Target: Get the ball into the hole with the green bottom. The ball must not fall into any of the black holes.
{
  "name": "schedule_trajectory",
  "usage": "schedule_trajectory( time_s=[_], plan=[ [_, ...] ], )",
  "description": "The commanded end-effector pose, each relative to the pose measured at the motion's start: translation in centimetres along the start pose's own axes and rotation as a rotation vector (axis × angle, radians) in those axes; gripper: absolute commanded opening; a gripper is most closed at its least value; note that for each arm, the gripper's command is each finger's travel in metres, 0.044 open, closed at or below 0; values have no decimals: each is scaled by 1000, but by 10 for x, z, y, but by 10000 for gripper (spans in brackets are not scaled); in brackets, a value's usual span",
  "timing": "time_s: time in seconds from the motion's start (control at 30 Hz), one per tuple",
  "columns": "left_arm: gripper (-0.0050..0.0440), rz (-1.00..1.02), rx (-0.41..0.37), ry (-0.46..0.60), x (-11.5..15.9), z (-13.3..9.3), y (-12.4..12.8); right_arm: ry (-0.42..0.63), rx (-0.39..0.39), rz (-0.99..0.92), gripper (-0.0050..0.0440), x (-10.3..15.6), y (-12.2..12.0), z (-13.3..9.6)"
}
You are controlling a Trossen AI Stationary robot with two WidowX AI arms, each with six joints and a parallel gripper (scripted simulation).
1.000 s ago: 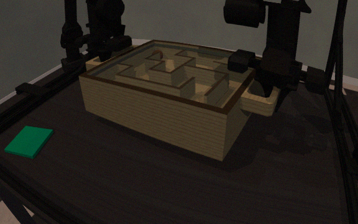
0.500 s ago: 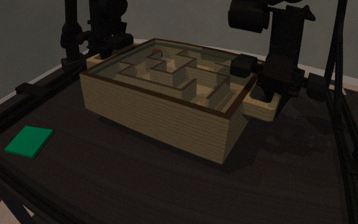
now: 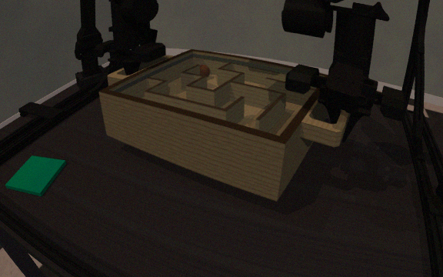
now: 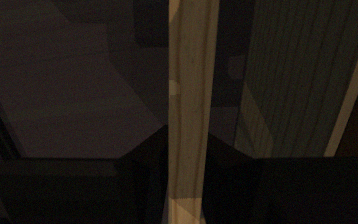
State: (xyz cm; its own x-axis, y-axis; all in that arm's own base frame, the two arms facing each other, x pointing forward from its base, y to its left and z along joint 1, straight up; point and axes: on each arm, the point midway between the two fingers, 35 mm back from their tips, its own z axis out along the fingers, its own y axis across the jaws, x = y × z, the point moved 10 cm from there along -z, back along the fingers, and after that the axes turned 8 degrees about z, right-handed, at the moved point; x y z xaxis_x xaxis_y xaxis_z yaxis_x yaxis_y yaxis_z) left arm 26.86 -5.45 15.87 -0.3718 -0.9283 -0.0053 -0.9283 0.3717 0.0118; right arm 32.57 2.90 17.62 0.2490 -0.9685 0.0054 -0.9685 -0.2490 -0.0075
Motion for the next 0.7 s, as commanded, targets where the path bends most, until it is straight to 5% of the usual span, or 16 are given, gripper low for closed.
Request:
schedule_trajectory(
  time_s=[0.0,0.67],
  plan=[
    [20,-1,10,0,0,1,-1,0,-5,0,20,0,2,-3],
    [20,-1,20,31,-5,3,0,-31,-16,0,20,5,0,-4]
  ],
)
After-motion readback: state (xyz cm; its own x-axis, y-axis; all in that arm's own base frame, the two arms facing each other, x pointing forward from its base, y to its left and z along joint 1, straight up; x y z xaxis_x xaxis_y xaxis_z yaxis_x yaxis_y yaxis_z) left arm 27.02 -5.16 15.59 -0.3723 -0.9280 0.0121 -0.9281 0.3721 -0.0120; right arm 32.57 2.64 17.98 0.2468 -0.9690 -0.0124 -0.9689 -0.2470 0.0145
